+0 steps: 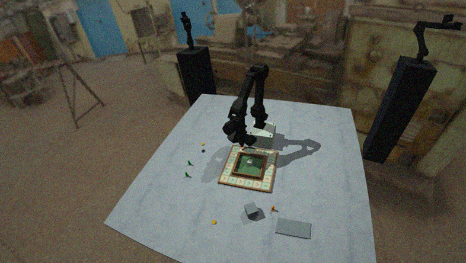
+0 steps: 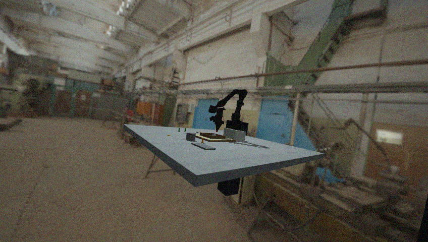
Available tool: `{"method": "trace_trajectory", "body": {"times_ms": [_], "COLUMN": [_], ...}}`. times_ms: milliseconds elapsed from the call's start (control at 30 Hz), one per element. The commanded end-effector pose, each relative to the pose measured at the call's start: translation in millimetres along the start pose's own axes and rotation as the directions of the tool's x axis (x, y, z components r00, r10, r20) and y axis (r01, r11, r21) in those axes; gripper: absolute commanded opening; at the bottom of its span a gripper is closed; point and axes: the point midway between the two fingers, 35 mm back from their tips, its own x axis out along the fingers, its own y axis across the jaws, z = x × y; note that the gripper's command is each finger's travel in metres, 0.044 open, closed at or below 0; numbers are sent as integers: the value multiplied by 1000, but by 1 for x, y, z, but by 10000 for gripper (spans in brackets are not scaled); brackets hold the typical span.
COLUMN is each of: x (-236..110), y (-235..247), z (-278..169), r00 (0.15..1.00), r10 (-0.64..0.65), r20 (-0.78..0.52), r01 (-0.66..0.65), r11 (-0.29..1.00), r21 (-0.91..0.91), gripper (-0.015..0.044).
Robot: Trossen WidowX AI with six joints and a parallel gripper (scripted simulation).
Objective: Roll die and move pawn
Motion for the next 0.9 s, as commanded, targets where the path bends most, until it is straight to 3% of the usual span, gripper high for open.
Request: {"method": "trace_trajectory", "body": {"times_ms": [0,600,867], "x": [19,39,33], "y": [-1,-1,-1], "z": [-6,-7,-3], "r00": [1000,1000,1000], "r10": [-4,-4,0], "r20": [-20,-20,-8], "r01": [4,4,0], "r11": [1000,1000,1000], "r21": [-4,-4,1], "gripper": [0,0,210]}}
